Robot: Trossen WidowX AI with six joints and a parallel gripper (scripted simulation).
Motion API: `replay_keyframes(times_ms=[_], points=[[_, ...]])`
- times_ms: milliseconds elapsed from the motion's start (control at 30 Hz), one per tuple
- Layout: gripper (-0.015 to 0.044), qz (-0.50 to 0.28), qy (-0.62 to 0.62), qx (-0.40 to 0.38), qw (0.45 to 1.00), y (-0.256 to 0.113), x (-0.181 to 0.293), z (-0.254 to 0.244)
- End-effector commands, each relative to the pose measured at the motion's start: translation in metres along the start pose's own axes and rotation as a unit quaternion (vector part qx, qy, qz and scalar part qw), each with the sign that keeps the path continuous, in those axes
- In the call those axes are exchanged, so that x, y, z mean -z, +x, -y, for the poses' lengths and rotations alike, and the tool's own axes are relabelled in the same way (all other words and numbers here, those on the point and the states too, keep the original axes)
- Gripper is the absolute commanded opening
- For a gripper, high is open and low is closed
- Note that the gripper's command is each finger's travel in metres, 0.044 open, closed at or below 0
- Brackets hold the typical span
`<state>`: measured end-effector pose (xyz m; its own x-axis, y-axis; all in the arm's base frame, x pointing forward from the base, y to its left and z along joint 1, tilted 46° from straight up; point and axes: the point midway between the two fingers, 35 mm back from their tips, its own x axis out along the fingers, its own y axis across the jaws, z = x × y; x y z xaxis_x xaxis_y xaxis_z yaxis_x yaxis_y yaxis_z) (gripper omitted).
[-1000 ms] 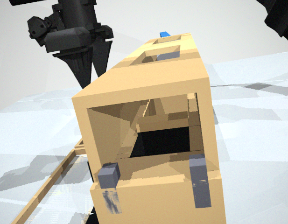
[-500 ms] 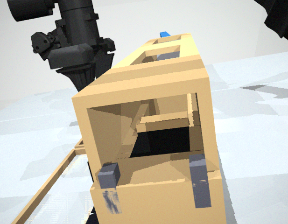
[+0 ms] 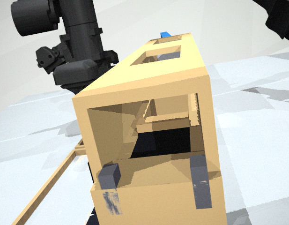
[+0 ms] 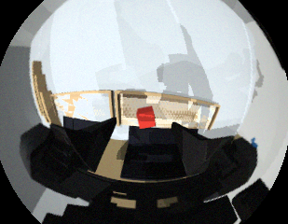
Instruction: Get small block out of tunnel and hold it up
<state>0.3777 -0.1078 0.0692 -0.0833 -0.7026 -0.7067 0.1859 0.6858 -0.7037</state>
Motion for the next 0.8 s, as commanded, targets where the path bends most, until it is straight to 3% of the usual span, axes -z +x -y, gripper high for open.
replay_keyframes(times_ms=[0,767], points=[[0.044,0.001,-0.002,0.003,1.0,0.005,0.001,0.001],[0.044,0.001,-0.002,0.007,1.0,0.042,0.006,0.004]])
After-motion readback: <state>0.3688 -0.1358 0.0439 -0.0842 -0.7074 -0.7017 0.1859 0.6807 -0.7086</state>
